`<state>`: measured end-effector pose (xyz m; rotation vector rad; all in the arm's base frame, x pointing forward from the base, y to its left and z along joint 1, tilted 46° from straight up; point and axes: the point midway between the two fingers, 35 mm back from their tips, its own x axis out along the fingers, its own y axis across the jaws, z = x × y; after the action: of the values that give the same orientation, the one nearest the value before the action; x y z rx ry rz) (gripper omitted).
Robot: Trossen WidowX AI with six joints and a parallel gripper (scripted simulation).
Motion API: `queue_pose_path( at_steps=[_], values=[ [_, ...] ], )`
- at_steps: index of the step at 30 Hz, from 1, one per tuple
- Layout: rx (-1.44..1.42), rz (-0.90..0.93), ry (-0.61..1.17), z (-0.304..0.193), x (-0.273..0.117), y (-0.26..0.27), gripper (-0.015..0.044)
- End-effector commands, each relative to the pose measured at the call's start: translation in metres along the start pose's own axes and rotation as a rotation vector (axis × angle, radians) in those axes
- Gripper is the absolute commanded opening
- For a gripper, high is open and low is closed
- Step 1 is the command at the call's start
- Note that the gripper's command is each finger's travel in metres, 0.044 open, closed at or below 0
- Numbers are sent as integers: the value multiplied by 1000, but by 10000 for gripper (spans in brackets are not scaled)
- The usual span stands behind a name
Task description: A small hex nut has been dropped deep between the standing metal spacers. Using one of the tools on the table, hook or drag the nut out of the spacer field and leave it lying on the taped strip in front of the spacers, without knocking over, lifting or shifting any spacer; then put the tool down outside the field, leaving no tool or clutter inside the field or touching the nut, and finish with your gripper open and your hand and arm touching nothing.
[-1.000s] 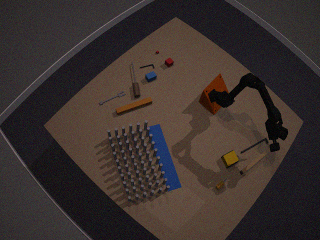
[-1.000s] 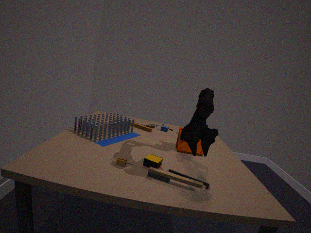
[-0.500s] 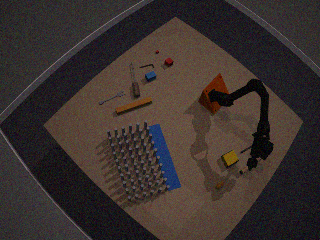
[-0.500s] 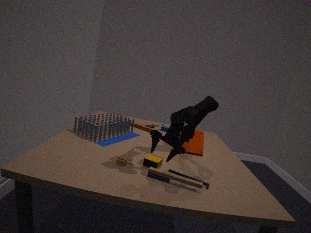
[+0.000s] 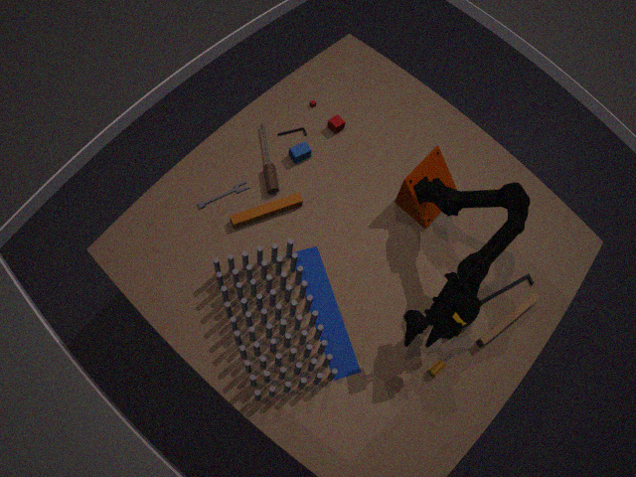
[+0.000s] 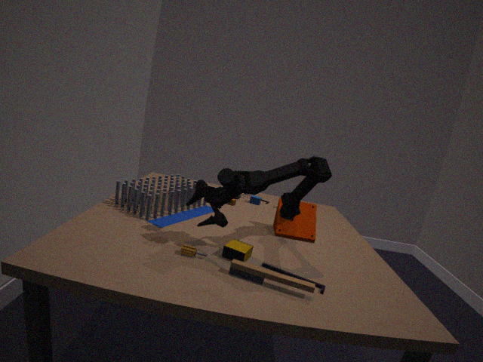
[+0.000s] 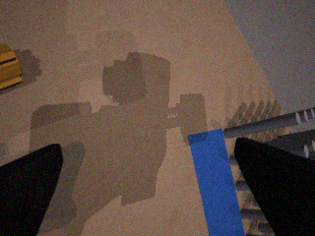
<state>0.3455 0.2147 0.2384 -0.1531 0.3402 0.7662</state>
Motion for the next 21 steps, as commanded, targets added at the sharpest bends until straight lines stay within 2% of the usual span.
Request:
queue_pose_path(
  at_steps=[1,10,21],
  values=[
    [167,-116,21,-35,7,-50,440],
    [598,-415,-10,-133,-16,-166,440],
    [606,-421,-11,-135,-17,-168,440]
  ],
)
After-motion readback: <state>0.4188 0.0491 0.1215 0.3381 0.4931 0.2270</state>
